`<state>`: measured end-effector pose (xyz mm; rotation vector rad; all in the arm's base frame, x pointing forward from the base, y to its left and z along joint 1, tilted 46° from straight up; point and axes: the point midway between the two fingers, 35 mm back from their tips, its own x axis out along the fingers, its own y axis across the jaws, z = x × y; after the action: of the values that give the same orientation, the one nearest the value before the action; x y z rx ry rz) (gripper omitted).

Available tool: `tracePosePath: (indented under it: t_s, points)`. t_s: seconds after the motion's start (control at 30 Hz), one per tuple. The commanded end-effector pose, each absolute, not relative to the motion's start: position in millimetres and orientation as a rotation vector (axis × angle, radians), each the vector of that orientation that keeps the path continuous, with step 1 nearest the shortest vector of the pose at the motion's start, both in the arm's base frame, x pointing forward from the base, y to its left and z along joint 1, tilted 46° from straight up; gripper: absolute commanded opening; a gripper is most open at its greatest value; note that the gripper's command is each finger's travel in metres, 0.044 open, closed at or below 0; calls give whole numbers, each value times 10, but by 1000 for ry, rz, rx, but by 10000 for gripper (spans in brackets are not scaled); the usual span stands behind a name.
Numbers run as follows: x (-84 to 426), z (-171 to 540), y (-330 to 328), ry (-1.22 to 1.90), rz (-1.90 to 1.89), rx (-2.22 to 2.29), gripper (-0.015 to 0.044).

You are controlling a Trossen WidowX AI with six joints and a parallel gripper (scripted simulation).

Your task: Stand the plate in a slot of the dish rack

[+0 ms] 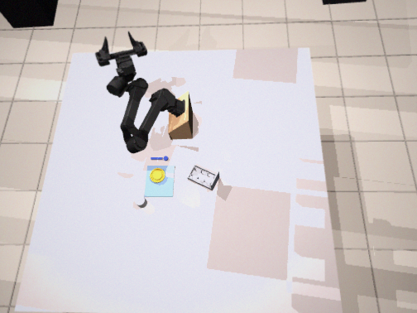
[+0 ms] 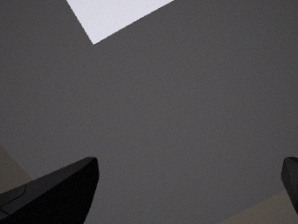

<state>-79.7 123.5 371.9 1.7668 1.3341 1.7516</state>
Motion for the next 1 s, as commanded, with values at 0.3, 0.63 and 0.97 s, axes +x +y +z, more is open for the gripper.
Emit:
tracePosePath:
  t_s: [0.3, 0.63, 0.97]
  points:
    - [-868, 3688, 1466, 1040, 1729, 1604, 400]
    - [-837, 3617, 1805, 753, 1640, 1405, 400]
    - [-686, 3453, 2192, 525, 1505, 1161, 400]
